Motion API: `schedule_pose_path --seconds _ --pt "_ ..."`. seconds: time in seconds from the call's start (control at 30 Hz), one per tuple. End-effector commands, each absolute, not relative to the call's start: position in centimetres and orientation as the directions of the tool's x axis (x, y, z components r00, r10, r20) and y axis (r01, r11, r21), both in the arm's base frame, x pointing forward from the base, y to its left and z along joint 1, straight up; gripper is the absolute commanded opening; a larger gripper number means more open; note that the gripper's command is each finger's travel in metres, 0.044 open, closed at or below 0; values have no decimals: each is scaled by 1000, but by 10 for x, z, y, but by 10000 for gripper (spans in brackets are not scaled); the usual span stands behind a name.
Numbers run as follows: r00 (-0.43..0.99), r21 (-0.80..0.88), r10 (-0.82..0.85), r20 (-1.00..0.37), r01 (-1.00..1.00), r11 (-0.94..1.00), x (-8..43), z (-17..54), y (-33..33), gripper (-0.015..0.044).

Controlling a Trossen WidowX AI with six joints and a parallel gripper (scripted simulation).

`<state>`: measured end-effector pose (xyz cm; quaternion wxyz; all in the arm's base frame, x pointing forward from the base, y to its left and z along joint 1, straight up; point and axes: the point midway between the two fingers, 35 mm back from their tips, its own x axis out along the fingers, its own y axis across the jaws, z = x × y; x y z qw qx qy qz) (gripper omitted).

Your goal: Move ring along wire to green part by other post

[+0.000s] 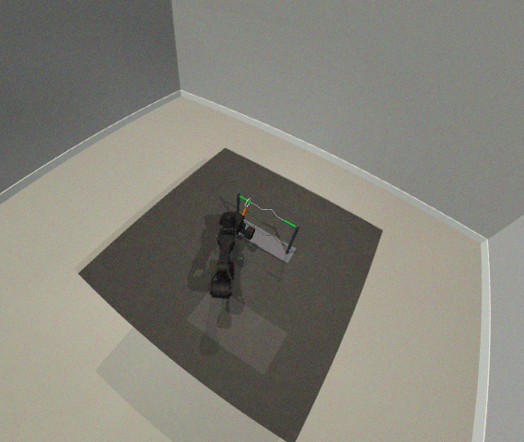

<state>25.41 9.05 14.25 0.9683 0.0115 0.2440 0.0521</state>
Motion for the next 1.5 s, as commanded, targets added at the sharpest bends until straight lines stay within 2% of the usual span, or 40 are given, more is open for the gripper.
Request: schedule_pose_path --seconds 0.0,0.4,0.8,1.47 --pt "875 48 103 -473 -91 995 254 142 90 -150" --pt "875 48 103 -473 -91 995 254 142 90 -150" --pt "875 47 106 -473 -95 994 253 143 91 160" --pt "873 48 103 -476 -90 995 210 165 85 160"
